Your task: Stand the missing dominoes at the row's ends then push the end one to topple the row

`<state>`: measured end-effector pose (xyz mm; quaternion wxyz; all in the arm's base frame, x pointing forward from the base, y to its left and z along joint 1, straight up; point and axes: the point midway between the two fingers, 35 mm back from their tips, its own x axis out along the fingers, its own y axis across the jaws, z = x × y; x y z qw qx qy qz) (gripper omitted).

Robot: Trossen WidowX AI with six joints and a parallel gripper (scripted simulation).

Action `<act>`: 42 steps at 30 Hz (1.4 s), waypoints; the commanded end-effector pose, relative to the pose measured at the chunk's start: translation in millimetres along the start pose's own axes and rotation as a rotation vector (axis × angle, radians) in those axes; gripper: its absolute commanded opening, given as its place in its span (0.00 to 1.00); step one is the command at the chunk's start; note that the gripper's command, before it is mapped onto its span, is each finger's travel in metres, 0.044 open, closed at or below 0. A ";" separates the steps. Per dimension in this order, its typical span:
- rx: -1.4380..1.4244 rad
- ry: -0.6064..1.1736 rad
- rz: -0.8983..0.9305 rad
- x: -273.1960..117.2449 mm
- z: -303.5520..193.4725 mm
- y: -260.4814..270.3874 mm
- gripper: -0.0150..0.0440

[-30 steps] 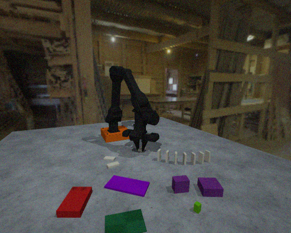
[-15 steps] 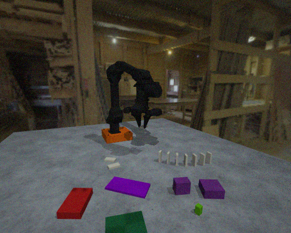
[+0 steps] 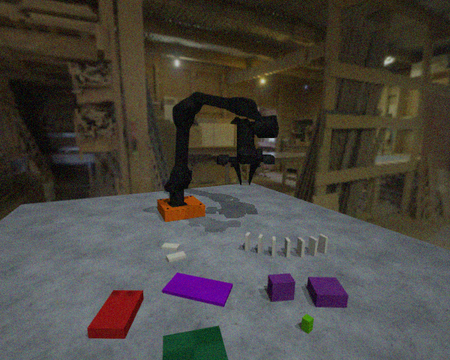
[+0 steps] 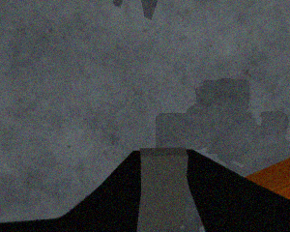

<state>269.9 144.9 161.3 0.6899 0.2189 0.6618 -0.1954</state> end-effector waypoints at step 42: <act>0.050 -1.024 -0.345 49.6 -31.0 -14.6 0.44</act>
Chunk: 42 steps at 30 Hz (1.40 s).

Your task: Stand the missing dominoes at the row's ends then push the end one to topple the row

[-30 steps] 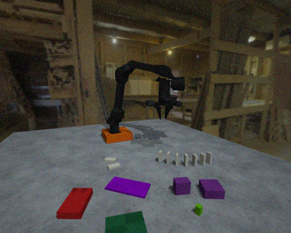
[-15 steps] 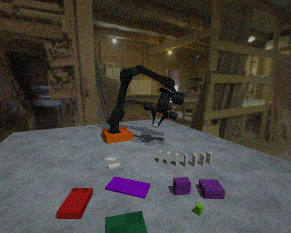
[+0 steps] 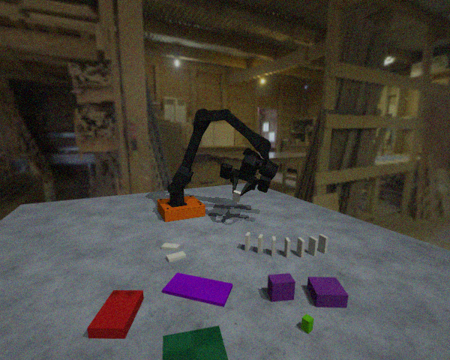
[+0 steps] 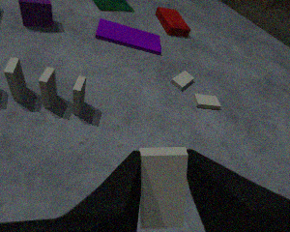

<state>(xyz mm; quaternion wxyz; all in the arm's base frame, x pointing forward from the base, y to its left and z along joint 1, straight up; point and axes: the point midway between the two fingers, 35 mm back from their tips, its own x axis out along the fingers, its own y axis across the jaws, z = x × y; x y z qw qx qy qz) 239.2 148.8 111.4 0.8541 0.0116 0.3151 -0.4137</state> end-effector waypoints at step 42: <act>0.100 -0.610 0.500 -45.0 -11.3 24.6 0.44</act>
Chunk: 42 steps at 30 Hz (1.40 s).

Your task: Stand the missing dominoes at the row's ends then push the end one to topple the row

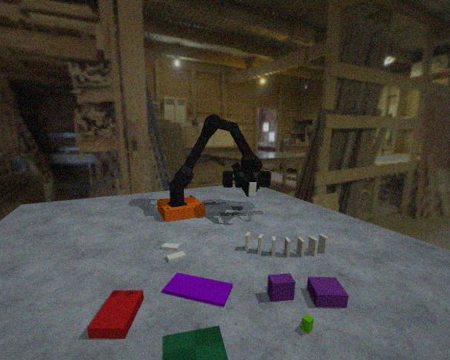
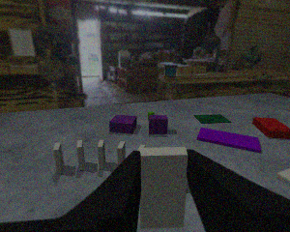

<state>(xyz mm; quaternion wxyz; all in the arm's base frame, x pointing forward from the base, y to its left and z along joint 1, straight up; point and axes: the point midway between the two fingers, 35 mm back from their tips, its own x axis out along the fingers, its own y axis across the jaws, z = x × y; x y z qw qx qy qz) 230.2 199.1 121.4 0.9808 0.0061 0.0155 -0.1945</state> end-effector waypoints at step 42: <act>0.021 0.022 0.014 9.8 -91.8 16.4 0.44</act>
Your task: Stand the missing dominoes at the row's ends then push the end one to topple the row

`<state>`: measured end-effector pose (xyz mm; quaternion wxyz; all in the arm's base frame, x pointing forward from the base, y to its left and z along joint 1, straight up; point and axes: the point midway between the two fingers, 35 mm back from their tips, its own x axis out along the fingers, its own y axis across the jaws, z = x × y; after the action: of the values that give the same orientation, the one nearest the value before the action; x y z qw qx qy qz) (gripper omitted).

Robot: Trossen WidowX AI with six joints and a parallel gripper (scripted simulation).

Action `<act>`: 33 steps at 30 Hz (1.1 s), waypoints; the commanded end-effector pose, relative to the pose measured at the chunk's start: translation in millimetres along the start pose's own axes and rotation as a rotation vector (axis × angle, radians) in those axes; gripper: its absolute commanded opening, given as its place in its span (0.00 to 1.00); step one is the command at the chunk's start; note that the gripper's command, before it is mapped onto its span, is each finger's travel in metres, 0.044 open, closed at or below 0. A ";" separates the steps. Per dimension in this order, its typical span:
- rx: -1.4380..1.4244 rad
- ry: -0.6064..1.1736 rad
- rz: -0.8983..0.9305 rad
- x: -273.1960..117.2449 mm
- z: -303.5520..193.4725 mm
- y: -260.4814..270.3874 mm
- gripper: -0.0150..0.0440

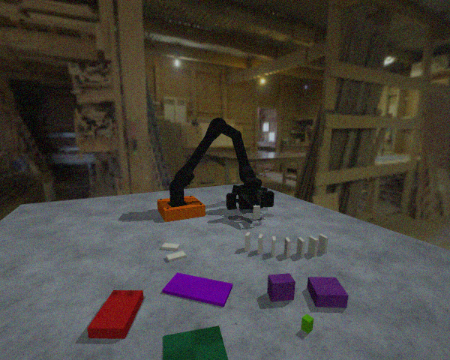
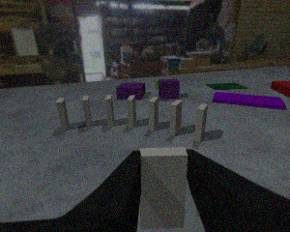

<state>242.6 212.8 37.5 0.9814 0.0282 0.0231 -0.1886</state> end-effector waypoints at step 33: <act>0.009 -0.023 0.026 3.9 -37.4 9.0 0.44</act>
<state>249.6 224.1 4.9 0.9832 0.0409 0.0105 -0.1778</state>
